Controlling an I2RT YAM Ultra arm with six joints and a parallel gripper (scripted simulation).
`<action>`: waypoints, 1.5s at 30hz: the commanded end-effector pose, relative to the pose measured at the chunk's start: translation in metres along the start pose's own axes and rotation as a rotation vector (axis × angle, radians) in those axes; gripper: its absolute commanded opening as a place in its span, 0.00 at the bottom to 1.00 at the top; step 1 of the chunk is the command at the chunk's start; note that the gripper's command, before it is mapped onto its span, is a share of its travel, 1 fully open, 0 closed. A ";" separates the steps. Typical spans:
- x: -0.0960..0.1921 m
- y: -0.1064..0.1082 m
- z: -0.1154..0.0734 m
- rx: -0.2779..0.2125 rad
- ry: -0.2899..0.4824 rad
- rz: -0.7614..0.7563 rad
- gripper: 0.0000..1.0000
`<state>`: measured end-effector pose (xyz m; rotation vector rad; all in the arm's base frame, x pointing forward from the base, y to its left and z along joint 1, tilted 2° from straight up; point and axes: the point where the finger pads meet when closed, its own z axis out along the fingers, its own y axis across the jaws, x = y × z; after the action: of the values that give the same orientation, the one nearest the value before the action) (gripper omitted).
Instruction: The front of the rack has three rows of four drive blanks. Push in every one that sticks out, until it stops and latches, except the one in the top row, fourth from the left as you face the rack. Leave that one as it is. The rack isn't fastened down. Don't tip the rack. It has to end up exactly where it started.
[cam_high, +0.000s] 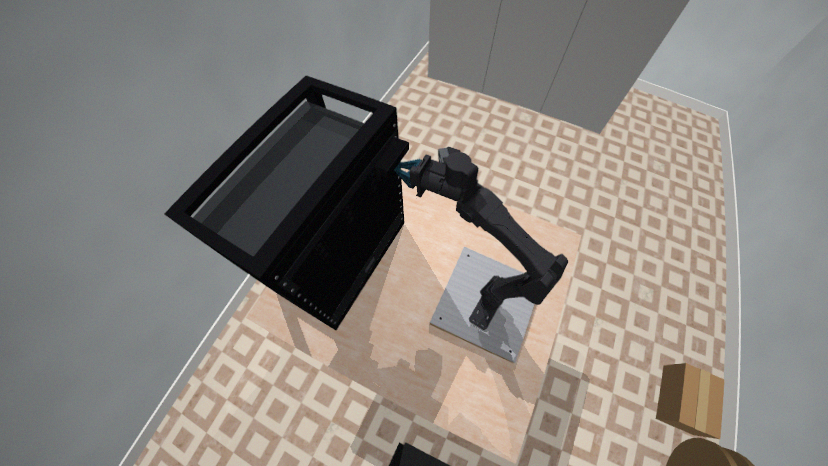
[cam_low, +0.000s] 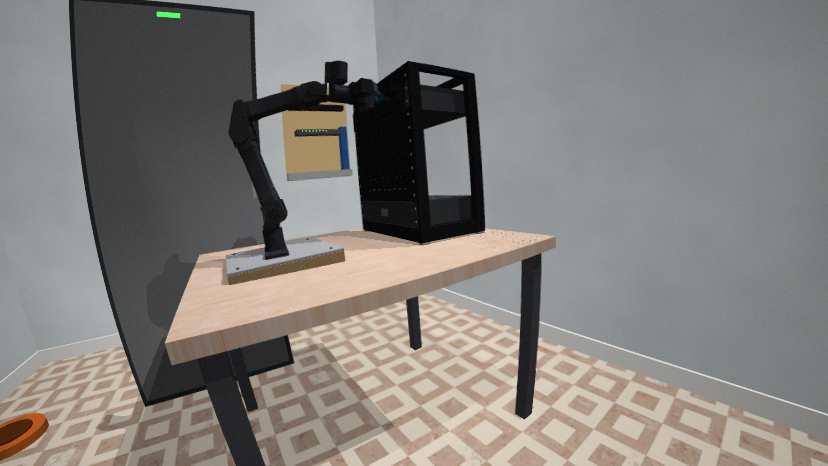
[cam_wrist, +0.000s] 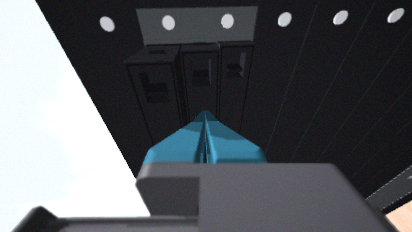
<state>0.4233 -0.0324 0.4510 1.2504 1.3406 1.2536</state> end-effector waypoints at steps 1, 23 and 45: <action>-0.004 0.026 0.013 -0.076 -0.016 -0.025 0.00; -0.005 0.026 0.013 -0.076 -0.017 -0.025 0.00; -0.009 0.029 0.016 -0.077 -0.022 -0.025 0.00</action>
<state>0.4282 -0.0321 0.4510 1.2622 1.3560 1.2541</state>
